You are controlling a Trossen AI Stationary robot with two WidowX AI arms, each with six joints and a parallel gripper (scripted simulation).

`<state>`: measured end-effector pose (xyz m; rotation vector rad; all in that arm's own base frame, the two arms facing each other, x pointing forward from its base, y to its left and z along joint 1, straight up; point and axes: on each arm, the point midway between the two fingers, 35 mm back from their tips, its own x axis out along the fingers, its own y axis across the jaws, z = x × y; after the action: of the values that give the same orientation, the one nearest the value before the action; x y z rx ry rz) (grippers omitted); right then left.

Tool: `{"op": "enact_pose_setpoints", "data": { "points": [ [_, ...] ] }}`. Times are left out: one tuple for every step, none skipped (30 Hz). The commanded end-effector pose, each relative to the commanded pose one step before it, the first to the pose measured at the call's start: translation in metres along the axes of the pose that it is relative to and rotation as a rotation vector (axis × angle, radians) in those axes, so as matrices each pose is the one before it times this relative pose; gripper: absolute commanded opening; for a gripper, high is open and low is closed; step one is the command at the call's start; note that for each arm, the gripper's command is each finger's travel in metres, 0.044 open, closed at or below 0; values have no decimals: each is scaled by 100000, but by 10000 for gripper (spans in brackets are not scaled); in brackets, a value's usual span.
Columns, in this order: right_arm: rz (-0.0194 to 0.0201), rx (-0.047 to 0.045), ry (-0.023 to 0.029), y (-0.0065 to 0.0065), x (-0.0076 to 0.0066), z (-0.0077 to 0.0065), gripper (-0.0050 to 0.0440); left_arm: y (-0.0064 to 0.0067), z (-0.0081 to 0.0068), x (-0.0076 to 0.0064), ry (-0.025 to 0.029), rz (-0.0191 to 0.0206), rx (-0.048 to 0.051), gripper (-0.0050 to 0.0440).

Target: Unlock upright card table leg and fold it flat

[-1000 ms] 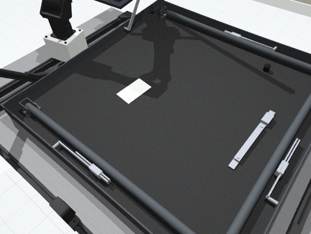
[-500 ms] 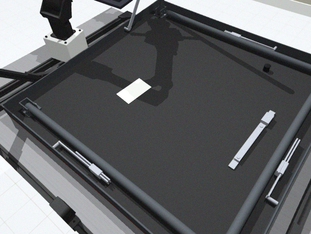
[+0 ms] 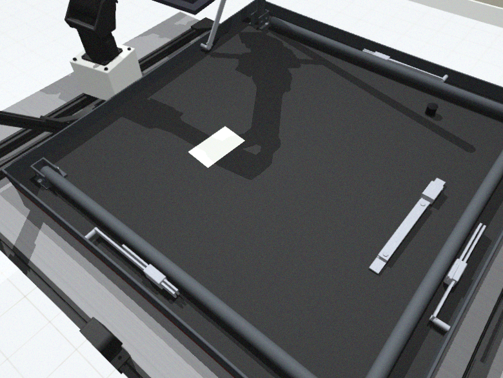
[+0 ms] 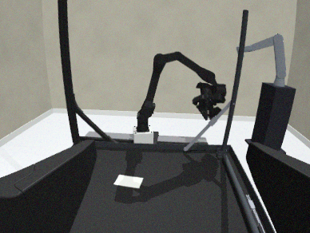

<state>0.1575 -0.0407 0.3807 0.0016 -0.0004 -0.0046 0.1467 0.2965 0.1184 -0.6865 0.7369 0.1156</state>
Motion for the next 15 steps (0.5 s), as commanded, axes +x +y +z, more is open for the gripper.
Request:
{"op": "enact_pose_setpoints", "data": {
  "points": [
    [462,-157,43,74,-3,25,400,-153,385,384,-957,-1421,810,290],
    [0,0,0,0,0,0,400,0,0,0,0,0,0,290],
    [0,0,0,0,0,0,400,-16,136,90,-379,-527,333,290],
    [0,0,0,0,0,0,400,-15,136,91,-380,-529,332,290],
    [0,0,0,0,0,0,400,-15,135,92,-381,-530,332,290],
    [0,0,0,0,0,0,400,-15,135,93,-382,-532,332,290],
    [0,0,0,0,0,0,400,-14,134,94,-382,-534,331,290],
    [0,0,0,0,0,0,400,18,35,128,-425,-574,398,290],
    [0,0,0,0,0,0,400,24,35,156,-522,-696,485,290],
    [0,0,0,0,0,0,400,25,34,158,-535,-706,492,290],
    [0,0,0,0,0,0,400,25,32,159,-542,-708,494,290],
    [0,0,0,0,0,0,400,26,31,159,-550,-710,495,290],
    [0,0,0,0,0,0,400,26,29,159,-557,-712,497,290],
    [0,0,0,0,0,0,400,27,27,159,-565,-713,498,290],
    [0,0,0,0,0,0,400,28,25,160,-573,-715,500,290]
  ]
}}
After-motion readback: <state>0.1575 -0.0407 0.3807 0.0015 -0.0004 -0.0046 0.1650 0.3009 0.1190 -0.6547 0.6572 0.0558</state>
